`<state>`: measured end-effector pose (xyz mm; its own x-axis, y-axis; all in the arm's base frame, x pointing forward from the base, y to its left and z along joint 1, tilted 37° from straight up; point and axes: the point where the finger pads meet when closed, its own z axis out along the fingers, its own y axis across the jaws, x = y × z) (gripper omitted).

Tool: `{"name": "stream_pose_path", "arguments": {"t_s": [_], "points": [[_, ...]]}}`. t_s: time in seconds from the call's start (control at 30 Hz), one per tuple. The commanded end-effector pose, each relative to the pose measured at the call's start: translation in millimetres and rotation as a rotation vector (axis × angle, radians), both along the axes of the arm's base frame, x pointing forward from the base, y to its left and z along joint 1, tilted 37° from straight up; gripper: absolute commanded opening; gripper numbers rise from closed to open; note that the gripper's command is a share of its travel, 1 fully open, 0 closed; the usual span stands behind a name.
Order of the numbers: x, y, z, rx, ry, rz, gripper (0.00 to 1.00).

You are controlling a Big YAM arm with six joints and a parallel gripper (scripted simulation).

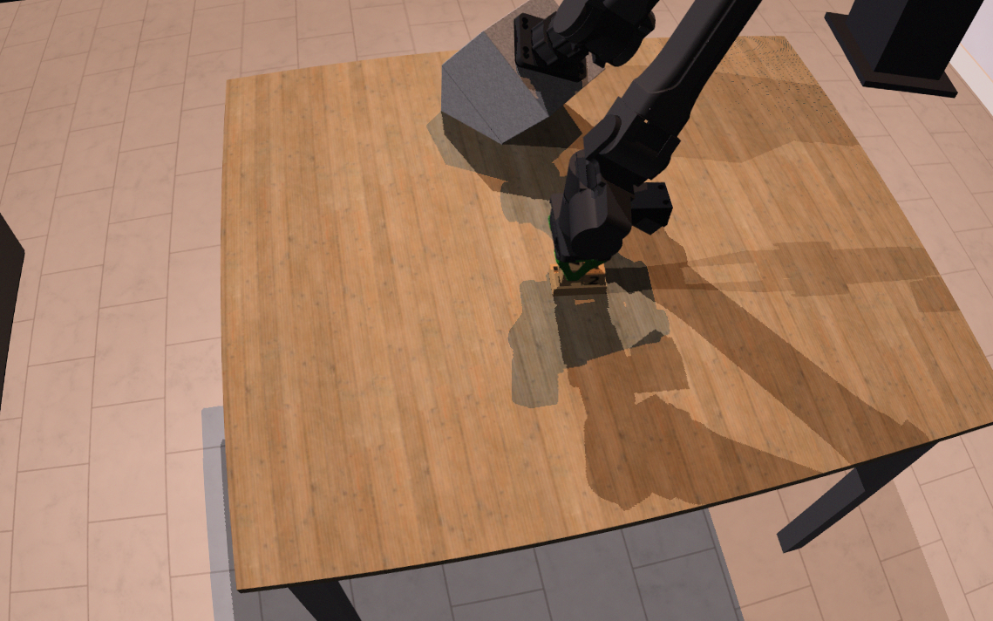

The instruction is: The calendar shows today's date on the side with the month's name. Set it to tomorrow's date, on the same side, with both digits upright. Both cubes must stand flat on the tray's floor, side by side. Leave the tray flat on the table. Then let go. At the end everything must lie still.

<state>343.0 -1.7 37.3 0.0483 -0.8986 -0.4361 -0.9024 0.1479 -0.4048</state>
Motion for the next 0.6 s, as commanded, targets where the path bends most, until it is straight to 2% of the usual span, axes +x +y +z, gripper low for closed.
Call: {"name": "stream_pose_path", "arguments": {"t_s": [0.0, 0.57], "points": [[6.0, -1.2, 6.0, -0.003, -0.024, -0.009, 0.26], [5.9, -1.6, 7.2, -0.003, -0.027, -0.009, 0.26]]}}
